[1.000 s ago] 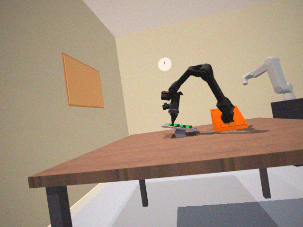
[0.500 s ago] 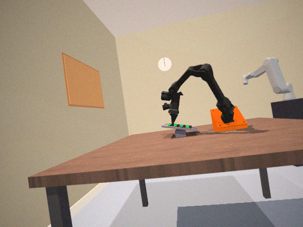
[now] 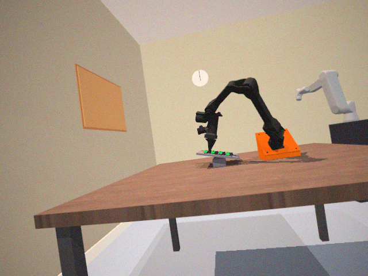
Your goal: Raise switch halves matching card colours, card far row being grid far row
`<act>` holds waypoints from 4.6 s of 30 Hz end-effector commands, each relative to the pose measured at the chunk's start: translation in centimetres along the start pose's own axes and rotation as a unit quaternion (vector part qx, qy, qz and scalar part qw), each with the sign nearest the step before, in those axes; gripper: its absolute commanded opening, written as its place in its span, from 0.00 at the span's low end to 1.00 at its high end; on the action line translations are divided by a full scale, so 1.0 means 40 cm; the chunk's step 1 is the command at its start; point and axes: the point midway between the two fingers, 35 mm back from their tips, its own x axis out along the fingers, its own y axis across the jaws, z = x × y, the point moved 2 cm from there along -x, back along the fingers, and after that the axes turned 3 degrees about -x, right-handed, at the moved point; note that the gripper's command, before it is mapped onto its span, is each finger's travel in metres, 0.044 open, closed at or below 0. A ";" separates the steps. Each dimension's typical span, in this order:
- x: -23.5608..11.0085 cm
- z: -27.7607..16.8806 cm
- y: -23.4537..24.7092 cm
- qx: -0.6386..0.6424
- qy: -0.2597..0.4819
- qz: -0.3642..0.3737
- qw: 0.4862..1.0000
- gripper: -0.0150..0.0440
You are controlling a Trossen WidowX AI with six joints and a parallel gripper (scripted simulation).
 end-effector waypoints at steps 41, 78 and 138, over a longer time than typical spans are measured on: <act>-0.048 -0.007 -0.111 0.002 0.000 0.001 1.000 0.25; -0.013 -0.008 -0.111 0.002 0.000 0.001 1.000 0.25; -0.100 0.001 -0.115 0.001 0.009 -0.001 1.000 0.25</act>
